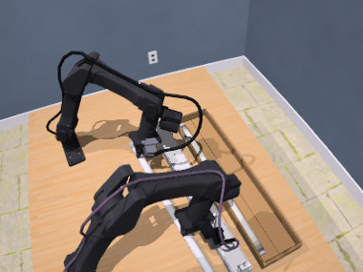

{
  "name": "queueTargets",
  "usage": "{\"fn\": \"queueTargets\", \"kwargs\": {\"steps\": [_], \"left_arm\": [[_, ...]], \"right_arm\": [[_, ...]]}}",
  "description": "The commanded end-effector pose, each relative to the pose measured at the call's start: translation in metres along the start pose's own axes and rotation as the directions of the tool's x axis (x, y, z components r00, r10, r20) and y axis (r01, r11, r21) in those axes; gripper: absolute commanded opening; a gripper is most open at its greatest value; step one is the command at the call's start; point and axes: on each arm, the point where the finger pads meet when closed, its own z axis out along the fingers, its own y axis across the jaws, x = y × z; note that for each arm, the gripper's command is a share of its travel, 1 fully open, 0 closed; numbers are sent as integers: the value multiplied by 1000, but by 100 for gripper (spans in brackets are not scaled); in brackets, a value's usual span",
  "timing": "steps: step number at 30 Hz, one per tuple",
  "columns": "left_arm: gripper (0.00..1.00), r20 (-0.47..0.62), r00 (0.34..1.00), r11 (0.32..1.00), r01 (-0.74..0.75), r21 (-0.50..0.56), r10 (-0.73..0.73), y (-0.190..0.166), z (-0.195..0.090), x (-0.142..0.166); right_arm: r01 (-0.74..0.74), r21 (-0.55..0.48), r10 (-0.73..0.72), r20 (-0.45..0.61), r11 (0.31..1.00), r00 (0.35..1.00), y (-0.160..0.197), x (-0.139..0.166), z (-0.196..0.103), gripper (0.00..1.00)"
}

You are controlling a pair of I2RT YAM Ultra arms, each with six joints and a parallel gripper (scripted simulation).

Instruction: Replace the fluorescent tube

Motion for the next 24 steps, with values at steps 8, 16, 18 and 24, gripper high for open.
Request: {"fn": "queueTargets", "kwargs": {"steps": [8, 16, 18, 24], "left_arm": [[11, 54, 998, 1000, -26, -16, 26, 3, -2, -11], [11, 55, 998, 1000, -25, -19, 26, 5, 2, -10], [11, 21, 1000, 999, -13, 30, 12, 1, 21, -2], [11, 46, 999, 1000, -20, -6, 20, 7, 11, -8]], "right_arm": [[-11, -47, 11, -10, 999, 1000, 6, 3, -8, 11], [-10, -58, 9, -7, 998, 1000, 7, 4, -5, 11], [-9, -3, 9, -9, 1000, 1000, 2, 4, 12, 11], [-9, -75, 8, -11, 997, 1000, 10, 5, -7, 11]]}}
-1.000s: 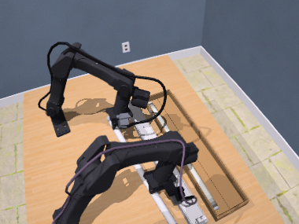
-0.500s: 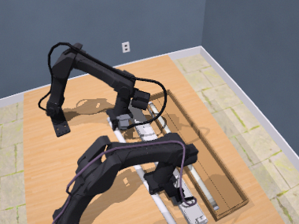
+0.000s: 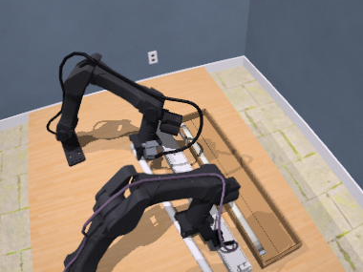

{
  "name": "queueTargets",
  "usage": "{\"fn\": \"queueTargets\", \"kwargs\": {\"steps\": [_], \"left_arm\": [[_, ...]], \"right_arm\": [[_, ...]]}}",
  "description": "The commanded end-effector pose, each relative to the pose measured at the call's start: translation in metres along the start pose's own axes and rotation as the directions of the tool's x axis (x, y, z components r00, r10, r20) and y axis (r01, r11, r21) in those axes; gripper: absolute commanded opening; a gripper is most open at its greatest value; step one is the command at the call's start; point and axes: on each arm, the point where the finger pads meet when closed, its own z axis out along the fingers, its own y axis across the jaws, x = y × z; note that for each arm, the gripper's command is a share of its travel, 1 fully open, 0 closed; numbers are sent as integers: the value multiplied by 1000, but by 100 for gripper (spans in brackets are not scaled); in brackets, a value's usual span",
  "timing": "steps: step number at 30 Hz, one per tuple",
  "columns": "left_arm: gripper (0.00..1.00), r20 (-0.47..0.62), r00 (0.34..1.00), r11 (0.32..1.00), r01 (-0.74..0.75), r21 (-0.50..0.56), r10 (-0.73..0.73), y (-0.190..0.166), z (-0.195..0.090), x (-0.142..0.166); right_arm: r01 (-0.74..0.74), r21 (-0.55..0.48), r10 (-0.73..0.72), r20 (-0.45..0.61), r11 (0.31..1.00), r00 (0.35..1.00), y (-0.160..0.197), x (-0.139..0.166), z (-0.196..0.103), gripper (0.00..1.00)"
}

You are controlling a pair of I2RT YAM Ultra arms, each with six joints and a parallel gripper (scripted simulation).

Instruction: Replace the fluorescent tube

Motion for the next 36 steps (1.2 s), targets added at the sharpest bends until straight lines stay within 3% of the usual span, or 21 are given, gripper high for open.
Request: {"fn": "queueTargets", "kwargs": {"steps": [1, 4, 9, 12, 16, 17, 36], "left_arm": [[11, 44, 999, 1000, -20, -7, 20, 3, -2, -8], [11, 14, 1000, 999, -15, 32, 15, -2, 15, -3], [11, 39, 999, 1000, -25, -6, 25, 3, 3, -9], [11, 22, 1000, 1000, -20, 17, 20, 3, 16, -6], [11, 59, 998, 999, -34, -38, 36, 6, -6, -14], [49, 51, 998, 999, -32, -26, 33, 6, -1, -13], [49, 47, 998, 999, -28, -19, 28, 6, 0, -12]], "right_arm": [[-8, -77, 7, -10, 997, 1000, 7, 5, -21, 11], [-7, -23, 6, -12, 1000, 1000, -1, 6, -3, 11], [-5, -13, 5, -3, 1000, 1000, 4, 5, 5, 11], [-3, -8, 3, -10, 1000, 1000, 6, 7, 9, 11], [-12, -64, 11, -14, 998, 1000, 6, 4, -15, 11], [-12, -40, 11, -13, 999, 1000, 7, 4, -7, 11], [-12, -41, 12, 12, 999, 1000, 7, 0, -7, 11]]}}
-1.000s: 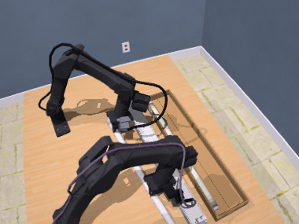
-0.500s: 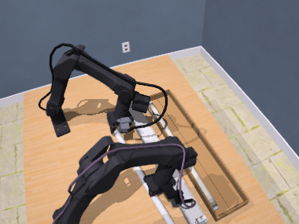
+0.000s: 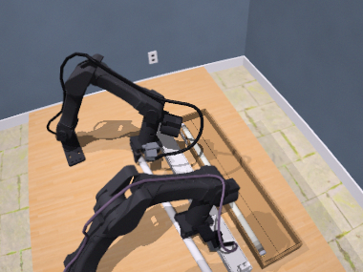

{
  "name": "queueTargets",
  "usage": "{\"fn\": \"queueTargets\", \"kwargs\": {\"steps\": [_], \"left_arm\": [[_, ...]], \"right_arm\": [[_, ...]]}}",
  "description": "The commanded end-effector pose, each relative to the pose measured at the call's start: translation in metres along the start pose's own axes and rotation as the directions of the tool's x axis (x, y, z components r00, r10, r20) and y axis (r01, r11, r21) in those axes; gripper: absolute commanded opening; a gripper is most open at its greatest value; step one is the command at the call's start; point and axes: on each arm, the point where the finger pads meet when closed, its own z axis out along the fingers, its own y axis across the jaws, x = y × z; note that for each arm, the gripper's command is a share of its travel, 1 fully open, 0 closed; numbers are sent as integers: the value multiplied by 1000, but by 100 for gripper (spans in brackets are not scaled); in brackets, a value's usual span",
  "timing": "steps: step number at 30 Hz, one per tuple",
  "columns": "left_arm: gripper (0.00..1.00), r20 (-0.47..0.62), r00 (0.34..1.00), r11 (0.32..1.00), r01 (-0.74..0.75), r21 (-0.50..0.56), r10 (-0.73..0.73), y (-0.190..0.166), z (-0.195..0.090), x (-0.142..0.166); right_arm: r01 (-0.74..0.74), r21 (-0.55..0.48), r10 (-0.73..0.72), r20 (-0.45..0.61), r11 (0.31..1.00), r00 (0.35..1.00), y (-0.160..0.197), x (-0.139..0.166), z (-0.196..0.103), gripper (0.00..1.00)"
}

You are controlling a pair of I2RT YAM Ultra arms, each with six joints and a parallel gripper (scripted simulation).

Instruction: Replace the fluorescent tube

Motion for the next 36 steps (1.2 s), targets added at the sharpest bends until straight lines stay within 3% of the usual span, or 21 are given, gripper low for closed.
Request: {"fn": "queueTargets", "kwargs": {"steps": [1, 3, 5, 7, 12, 17, 19, 25, 32, 34, 36], "left_arm": [[49, 17, 1000, 1000, -9, 12, 9, -5, -19, -1], [49, 27, 1000, 1000, -11, -2, 11, -6, -32, -1], [49, -3, 1000, 999, -1, 41, 1, -4, -25, 1], [49, 20, 1000, 1000, -13, -9, 13, -4, -46, 0], [49, -24, 1000, 1000, -2, 26, 3, -1, -48, 5], [49, 19, 1000, 1000, -7, 6, 7, 3, -56, -4], [49, 10, 1000, 1000, -22, 11, 22, -13, -55, 0], [49, 22, 1000, 1000, -11, -2, 11, -1, -57, -2], [49, -21, 999, 959, 24, -282, -32, 5, -52, -22], [49, -21, 999, 959, 24, -282, -32, 5, -52, -22], [49, -9, 999, 923, 40, -382, -47, 4, -53, -32]], "right_arm": [[-10, -39, 11, 15, 999, 1000, 5, -1, -14, 11], [-10, -39, 11, 15, 999, 1000, 5, -1, -14, 11], [-10, -39, 11, 15, 999, 1000, 5, -1, -14, 11], [-10, -39, 11, 15, 999, 1000, 5, -1, -14, 11], [-10, -39, 11, 15, 999, 1000, 5, -1, -14, 11], [-10, -39, 11, 15, 999, 1000, 5, -1, -14, 11], [-10, -39, 11, 15, 999, 1000, 5, -1, -14, 11], [-10, -39, 11, 15, 999, 1000, 5, -1, -14, 11], [-10, -39, 11, 15, 999, 1000, 5, -1, -14, 11], [-10, -39, 11, 15, 999, 1000, 5, -1, -14, 11], [-10, -39, 11, 15, 999, 1000, 5, -1, -14, 11]]}}
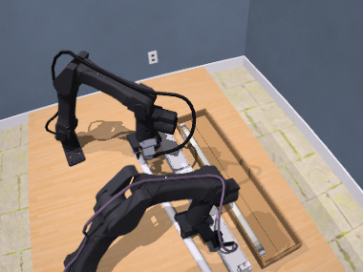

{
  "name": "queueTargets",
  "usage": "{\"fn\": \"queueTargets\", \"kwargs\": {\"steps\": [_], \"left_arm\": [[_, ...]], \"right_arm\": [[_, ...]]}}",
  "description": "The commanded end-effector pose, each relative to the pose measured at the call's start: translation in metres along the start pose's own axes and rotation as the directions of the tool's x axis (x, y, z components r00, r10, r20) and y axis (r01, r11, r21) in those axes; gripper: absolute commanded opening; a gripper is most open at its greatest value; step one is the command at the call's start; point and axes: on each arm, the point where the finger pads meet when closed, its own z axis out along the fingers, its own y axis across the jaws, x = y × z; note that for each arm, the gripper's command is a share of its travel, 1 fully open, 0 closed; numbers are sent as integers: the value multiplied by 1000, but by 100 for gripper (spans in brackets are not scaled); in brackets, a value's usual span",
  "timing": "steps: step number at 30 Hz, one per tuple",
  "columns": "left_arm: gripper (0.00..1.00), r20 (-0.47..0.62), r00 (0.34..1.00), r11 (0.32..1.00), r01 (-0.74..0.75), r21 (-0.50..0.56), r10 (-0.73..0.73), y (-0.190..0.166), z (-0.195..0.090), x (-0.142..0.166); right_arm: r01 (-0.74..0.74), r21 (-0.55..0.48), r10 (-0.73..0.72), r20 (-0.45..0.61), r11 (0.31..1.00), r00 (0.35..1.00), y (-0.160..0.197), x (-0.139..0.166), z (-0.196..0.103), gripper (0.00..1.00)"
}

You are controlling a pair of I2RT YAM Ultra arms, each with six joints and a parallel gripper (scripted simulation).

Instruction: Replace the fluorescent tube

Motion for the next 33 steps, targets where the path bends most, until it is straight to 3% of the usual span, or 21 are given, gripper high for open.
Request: {"fn": "queueTargets", "kwargs": {"steps": [1, 4, 8, 12, 19, 20, 21, 33], "left_arm": [[49, 32, 997, 969, 75, -235, -70, 14, -5, -14], [49, 62, 994, 932, 107, -345, -92, 11, -8, -22], [49, 76, 995, 918, 90, -386, -66, -4, -8, -28], [49, 45, 999, 939, 42, -341, -28, -13, -4, -25], [49, 75, 997, 934, 39, -355, -13, -15, -15, -32], [49, 62, 998, 937, 41, -346, -20, -13, -10, -31], [49, 29, 1000, 952, 19, -306, -11, -13, 16, -24], [49, 50, 999, 950, 17, -310, -2, -6, 35, -30]], "right_arm": [[-10, -39, 11, 15, 999, 1000, 5, -1, -14, 11], [-10, -39, 11, 15, 999, 1000, 5, -1, -14, 11], [-10, -39, 11, 15, 999, 1000, 5, -1, -14, 11], [-10, -39, 11, 15, 999, 1000, 5, -1, -14, 11], [-10, -39, 11, 15, 999, 1000, 5, -1, -14, 11], [-10, -39, 11, 15, 999, 1000, 5, -1, -14, 11], [-10, -39, 11, 15, 999, 1000, 5, -1, -14, 11], [-10, -39, 11, 15, 999, 1000, 5, -1, -14, 11]]}}
